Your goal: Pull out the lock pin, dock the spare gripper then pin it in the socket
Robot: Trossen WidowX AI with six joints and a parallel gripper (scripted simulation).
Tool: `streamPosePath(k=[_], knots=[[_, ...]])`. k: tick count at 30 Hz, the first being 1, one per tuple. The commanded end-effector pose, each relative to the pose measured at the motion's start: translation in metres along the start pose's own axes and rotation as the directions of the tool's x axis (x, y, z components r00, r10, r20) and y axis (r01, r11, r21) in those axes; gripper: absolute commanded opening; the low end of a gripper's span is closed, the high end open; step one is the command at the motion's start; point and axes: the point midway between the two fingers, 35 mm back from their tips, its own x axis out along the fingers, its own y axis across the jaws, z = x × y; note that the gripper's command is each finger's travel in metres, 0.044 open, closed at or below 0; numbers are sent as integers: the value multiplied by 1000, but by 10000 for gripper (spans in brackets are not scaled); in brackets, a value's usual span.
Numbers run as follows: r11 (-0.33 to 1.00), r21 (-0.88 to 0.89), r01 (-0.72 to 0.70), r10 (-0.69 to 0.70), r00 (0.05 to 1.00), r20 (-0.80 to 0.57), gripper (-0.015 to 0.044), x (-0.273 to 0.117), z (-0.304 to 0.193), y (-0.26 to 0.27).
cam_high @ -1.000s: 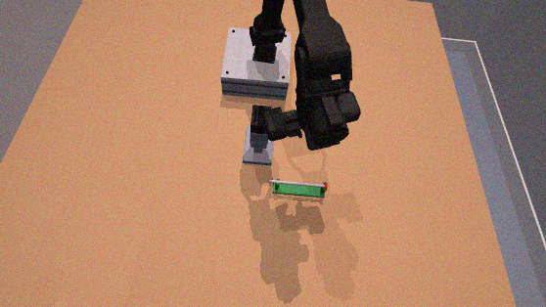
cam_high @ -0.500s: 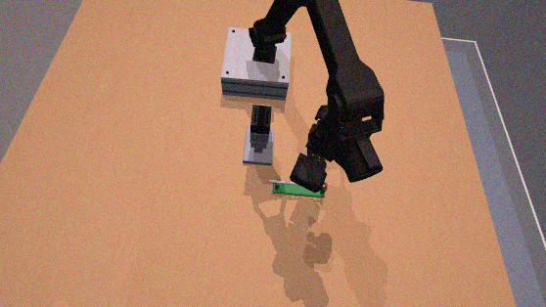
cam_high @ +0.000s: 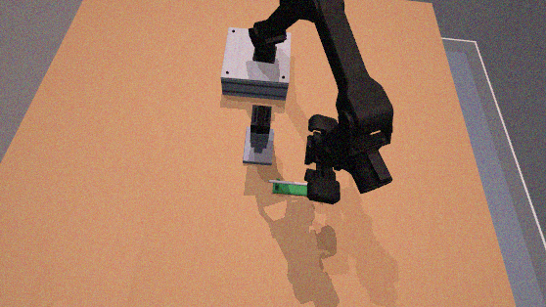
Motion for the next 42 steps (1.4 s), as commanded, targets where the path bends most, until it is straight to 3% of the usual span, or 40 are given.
streamPosePath(k=[1,10,42], knots=[[1000,-11,-6,6,1000,-9,180,19,3,1],[1000,-11,-6,6,1000,-9,180,68,12,5],[1000,-11,-6,6,1000,-9,180,114,25,6]])
